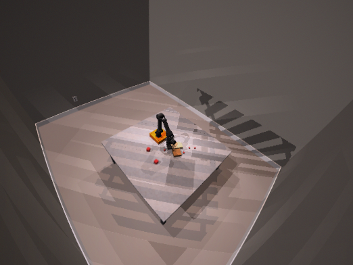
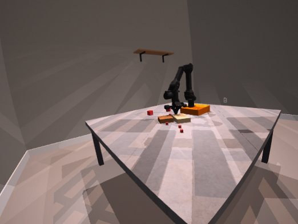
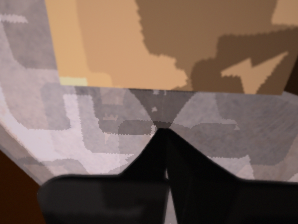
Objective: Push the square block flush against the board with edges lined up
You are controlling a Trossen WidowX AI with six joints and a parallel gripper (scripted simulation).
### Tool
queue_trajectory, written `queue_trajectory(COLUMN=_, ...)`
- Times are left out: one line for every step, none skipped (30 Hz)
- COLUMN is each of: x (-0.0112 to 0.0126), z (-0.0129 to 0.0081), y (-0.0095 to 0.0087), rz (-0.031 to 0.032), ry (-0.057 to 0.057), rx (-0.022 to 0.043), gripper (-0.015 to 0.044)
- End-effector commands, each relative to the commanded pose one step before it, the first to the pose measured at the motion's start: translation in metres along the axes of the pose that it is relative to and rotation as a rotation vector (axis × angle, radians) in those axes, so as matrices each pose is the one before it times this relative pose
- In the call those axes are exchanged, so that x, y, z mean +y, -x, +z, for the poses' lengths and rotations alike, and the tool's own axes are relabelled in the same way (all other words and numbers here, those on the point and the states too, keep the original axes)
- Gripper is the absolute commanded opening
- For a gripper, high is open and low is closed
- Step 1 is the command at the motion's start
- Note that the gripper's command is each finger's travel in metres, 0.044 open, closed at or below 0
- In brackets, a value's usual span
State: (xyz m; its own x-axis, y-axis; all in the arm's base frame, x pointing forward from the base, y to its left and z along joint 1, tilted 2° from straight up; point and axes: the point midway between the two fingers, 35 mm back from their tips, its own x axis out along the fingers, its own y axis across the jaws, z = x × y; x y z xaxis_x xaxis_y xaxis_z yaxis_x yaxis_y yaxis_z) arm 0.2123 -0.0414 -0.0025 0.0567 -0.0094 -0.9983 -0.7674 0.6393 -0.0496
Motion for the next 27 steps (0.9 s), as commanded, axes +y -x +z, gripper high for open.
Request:
queue_trajectory(x=0.00094, z=-0.00699, y=0.00018, rz=0.00001, ry=0.0028, rx=-0.00559, gripper=0.0)
queue_trajectory(x=0.00012, z=-0.0016, y=-0.00003, rz=-0.00001, ry=0.0, rx=0.00014, gripper=0.0)
queue_trajectory(x=0.00013, z=-0.00159, y=-0.00003, rz=-0.00001, ry=0.0, rx=0.00014, gripper=0.0)
queue_trajectory(x=0.00015, z=-0.00159, y=-0.00003, rz=-0.00001, ry=0.0, rx=0.00014, gripper=0.0)
queue_trajectory(x=0.00016, z=-0.00159, y=-0.00003, rz=-0.00001, ry=0.0, rx=0.00014, gripper=0.0)
queue_trajectory(x=0.00017, z=-0.00158, y=-0.00004, rz=-0.00001, ry=0.0, rx=0.00014, gripper=0.0)
queue_trajectory(x=0.00019, z=-0.00158, y=-0.00004, rz=-0.00001, ry=0.0, rx=0.00013, gripper=0.0)
queue_trajectory(x=0.0002, z=-0.00157, y=-0.00004, rz=-0.00001, ry=0.0, rx=0.00013, gripper=0.0)
queue_trajectory(x=0.00017, z=-0.00124, y=-0.00003, rz=-0.00001, ry=0.0, rx=0.0001, gripper=0.0)
queue_trajectory(x=-0.00154, z=0.00506, y=0.00204, rz=0.00004, ry=-0.0028, rx=0.00541, gripper=0.0)
queue_trajectory(x=-0.00068, z=0.00026, y=0.00659, rz=-0.00005, ry=0.0003, rx=-0.00091, gripper=0.0)
queue_trajectory(x=-0.00067, z=0.0002, y=0.01119, rz=-0.0002, ry=0.0006, rx=-0.0013, gripper=0.0)
queue_trajectory(x=0.00006, z=-0.00016, y=0.01486, rz=-0.0002, ry=0.0008, rx=-0.00162, gripper=0.0)
queue_trajectory(x=0.00078, z=-0.00044, y=0.01163, rz=-0.00009, ry=0.0006, rx=-0.00121, gripper=0.0)
queue_trajectory(x=0.00079, z=-0.0004, y=0.00704, rz=-0.00002, ry=0.0004, rx=-0.00071, gripper=0.0)
queue_trajectory(x=0.00031, z=-0.00015, y=0.00235, rz=0.0, ry=0.0001, rx=-0.00024, gripper=0.0)
queue_trajectory(x=0.0, z=0.0, y=0.0, rz=0.0, ry=0.0, rx=0.0, gripper=0.0)
queue_trajectory(x=0.0, z=0.0, y=0.0, rz=0.0, ry=0.0, rx=0.0, gripper=0.0)
queue_trajectory(x=0.0, z=0.0, y=0.0, rz=0.0, ry=0.0, rx=0.0, gripper=0.0)
queue_trajectory(x=0.0, z=0.0, y=0.0, rz=0.0, ry=0.0, rx=0.0, gripper=0.0)
queue_trajectory(x=0.0, z=0.0, y=0.0, rz=0.0, ry=0.0, rx=0.0, gripper=0.0)
queue_trajectory(x=-0.00124, z=0.00055, y=-0.00555, rz=-0.00461, ry=-0.0084, rx=0.00259, gripper=0.0)
queue_trajectory(x=0.00051, z=0.00134, y=0.00005, rz=0.00016, ry=-0.0172, rx=-0.00016, gripper=0.0)
queue_trajectory(x=0.0009, z=0.00221, y=0.00008, rz=0.00027, ry=-0.0287, rx=-0.00025, gripper=0.0)
queue_trajectory(x=0.0012, z=0.00263, y=0.0001, rz=0.00034, ry=-0.0347, rx=-0.00029, gripper=0.0)
queue_trajectory(x=0.00133, z=0.00257, y=0.0001, rz=0.00034, ry=-0.0347, rx=-0.00028, gripper=0.0)
queue_trajectory(x=0.00146, z=0.0025, y=0.00011, rz=0.00035, ry=-0.0347, rx=-0.00026, gripper=0.0)
